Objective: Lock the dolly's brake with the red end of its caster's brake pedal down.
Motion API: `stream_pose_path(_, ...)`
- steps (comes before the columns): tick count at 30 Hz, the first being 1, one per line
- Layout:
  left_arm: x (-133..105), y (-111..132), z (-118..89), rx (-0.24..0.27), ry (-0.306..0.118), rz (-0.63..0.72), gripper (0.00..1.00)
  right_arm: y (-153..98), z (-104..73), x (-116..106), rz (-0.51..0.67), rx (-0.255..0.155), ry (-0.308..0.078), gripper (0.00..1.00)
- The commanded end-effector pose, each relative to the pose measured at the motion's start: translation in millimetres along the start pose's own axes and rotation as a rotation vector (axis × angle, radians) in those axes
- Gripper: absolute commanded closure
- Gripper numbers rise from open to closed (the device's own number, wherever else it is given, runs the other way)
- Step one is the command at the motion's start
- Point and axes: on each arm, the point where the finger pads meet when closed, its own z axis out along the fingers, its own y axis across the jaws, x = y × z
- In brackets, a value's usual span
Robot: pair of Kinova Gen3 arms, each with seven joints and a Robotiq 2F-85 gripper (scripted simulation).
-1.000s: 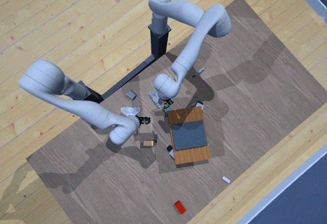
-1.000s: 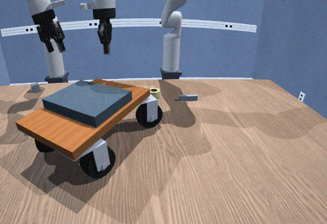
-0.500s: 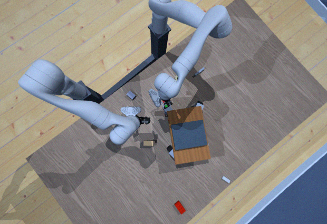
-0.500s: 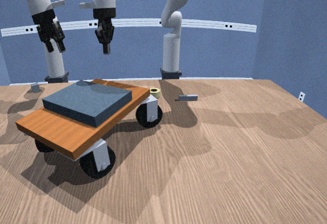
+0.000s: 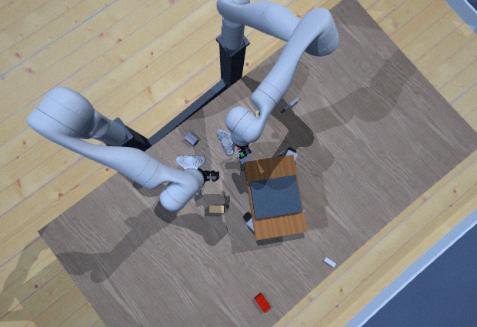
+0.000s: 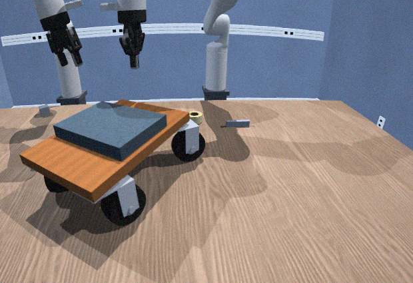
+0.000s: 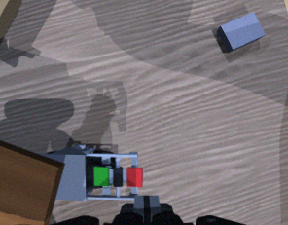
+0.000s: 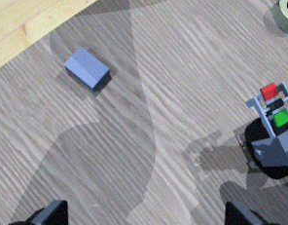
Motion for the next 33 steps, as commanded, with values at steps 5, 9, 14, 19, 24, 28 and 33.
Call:
stream_pose_path(5,0.1,-0.2,-0.7,0.002,0.000,0.000,0.985,0.4,-0.8,0.0,0.000,-0.002,-0.001,0.002)
stream_pose_path(9,0.1,-0.2,-0.7,0.002,0.000,0.000,0.985,0.4,-0.8,0.0,0.000,-0.002,-0.001,0.002)
stream_pose_path(14,0.1,-0.2,-0.7,0.002,0.000,0.000,0.985,0.4,-0.8,0.0,0.000,-0.002,-0.001,0.002)
stream_pose_path(19,0.1,-0.2,-0.7,0.002,0.000,0.000,0.985,0.4,-0.8,0.0,0.000,-0.002,-0.001,0.002)
stream_pose_path(24,0.1,-0.2,-0.7,0.002,0.000,0.000,0.985,0.4,-0.8,0.0,0.000,-0.002,-0.001,0.002)
stream_pose_path(28,0.1,-0.2,-0.7,0.002,0.000,0.000,0.985,0.4,-0.8,0.0,0.000,-0.002,-0.001,0.002)
stream_pose_path(33,0.1,-0.2,-0.7,0.002,0.000,0.000,0.985,0.4,-0.8,0.0,0.000,-0.002,-0.001,0.002)
